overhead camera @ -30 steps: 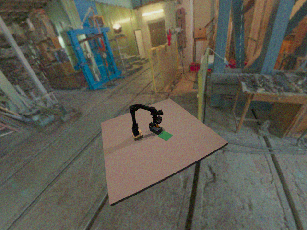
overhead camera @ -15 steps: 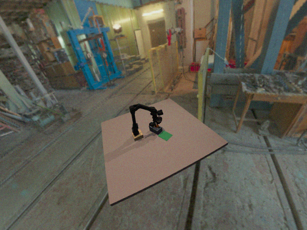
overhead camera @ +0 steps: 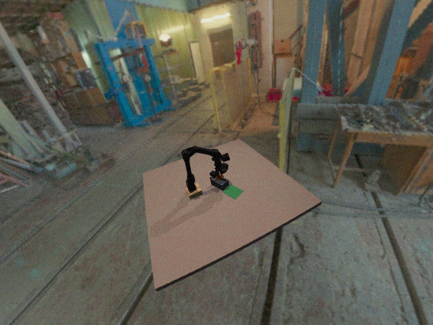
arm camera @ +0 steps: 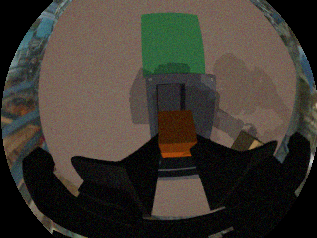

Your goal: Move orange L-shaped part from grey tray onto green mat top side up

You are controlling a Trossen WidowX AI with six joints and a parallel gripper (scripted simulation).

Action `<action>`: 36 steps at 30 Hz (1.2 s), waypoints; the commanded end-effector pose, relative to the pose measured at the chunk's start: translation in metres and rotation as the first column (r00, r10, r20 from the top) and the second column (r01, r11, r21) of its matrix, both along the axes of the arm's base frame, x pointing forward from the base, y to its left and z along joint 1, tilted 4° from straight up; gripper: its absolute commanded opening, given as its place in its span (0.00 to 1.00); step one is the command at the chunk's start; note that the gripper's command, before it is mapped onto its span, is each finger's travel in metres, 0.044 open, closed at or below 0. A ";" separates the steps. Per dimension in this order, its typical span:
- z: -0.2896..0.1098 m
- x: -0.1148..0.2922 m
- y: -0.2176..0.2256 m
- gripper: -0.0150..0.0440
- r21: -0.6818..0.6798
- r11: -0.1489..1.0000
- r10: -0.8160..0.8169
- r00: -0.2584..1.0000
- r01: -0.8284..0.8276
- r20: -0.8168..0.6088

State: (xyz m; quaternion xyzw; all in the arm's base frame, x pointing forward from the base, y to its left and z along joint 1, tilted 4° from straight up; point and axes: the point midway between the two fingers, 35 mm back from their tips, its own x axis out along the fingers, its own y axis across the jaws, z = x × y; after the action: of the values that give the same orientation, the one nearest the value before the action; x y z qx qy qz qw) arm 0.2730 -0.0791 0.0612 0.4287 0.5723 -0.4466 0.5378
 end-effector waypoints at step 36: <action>0.063 0.004 -0.001 0.25 -0.005 1.000 -0.003 1.000 0.003 0.005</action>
State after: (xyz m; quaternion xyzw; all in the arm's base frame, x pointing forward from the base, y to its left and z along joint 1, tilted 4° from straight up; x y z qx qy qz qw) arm 0.2753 -0.0809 0.1179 0.4252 0.5711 -0.4497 0.5392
